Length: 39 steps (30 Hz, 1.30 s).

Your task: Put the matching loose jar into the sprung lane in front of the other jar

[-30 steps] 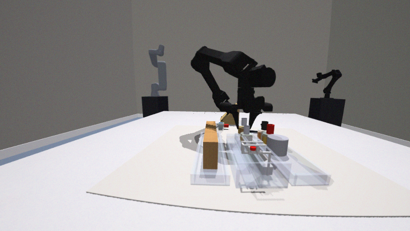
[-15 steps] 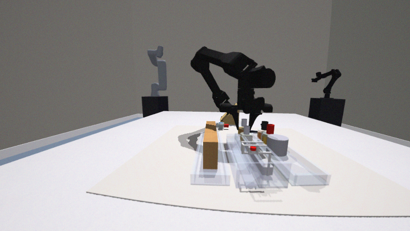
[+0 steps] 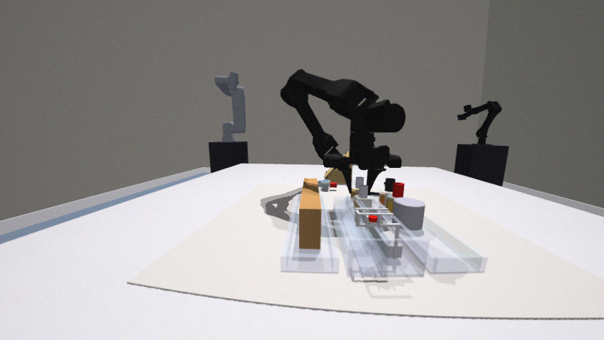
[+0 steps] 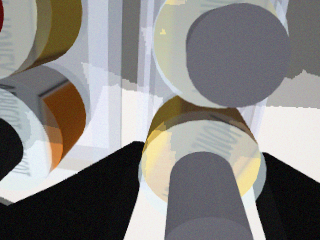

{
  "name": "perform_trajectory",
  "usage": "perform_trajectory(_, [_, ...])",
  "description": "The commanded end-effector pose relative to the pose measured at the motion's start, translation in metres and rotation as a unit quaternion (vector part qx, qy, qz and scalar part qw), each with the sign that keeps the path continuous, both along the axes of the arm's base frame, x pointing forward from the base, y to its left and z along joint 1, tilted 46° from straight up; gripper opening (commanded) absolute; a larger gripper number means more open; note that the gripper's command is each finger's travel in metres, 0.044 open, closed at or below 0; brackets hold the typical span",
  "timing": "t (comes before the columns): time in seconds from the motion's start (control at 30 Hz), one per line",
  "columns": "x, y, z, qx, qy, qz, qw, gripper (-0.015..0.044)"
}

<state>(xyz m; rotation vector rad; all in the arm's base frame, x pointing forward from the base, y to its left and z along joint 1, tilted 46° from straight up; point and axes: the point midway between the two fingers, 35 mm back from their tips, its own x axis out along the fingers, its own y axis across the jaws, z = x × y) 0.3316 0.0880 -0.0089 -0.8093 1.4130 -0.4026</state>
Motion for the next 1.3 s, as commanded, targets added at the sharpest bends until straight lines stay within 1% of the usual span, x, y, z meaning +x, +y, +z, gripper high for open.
perform_trajectory(0.0, [0.0058,-0.0021,0.0002,-0.001,-0.011,0.001,1.0,0.0])
perform_trajectory(1.27, [0.0036,-0.0095,-0.0061,-0.001,-0.011,0.001,1.0,0.0])
